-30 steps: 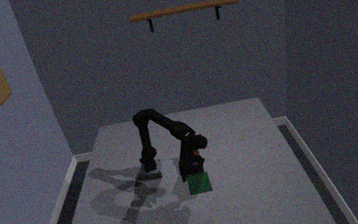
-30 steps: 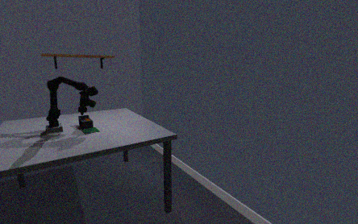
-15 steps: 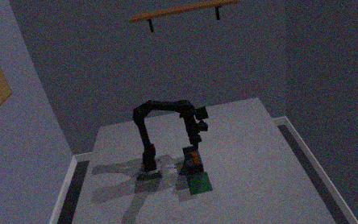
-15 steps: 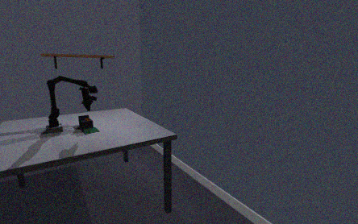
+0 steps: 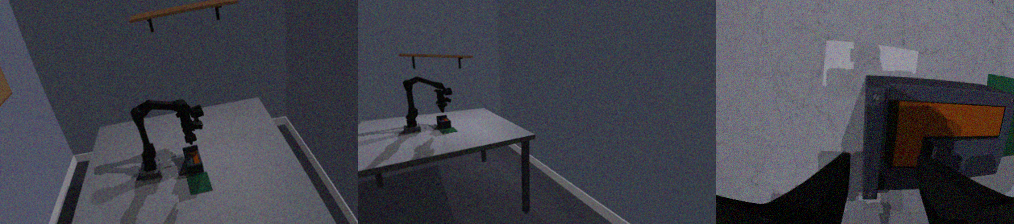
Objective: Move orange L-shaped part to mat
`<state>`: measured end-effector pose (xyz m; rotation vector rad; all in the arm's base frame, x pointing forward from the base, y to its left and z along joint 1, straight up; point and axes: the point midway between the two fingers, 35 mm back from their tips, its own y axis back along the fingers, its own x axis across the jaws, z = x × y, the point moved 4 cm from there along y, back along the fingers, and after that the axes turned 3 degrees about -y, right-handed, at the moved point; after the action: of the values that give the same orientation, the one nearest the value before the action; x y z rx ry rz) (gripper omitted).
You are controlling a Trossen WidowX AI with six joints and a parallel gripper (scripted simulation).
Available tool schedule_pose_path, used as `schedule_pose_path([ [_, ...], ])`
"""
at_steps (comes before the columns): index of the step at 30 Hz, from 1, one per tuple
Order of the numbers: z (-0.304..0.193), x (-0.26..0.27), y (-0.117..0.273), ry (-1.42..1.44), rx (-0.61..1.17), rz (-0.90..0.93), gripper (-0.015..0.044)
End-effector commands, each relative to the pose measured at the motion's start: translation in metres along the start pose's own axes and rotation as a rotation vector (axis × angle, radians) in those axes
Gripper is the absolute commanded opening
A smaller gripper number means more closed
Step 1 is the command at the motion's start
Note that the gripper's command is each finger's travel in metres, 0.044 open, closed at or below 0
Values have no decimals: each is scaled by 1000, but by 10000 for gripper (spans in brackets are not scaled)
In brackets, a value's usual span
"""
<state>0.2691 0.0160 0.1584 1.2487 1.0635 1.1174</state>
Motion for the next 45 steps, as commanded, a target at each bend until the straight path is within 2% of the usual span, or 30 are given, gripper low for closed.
schedule_pose_path([
  [1, -5, 0, -39, -5, 23, 0, 180],
  [31, -7, 0, -84, -5, 24, 0, 180],
  [45, -7, 0, -85, -5, 24, 0, 180],
])
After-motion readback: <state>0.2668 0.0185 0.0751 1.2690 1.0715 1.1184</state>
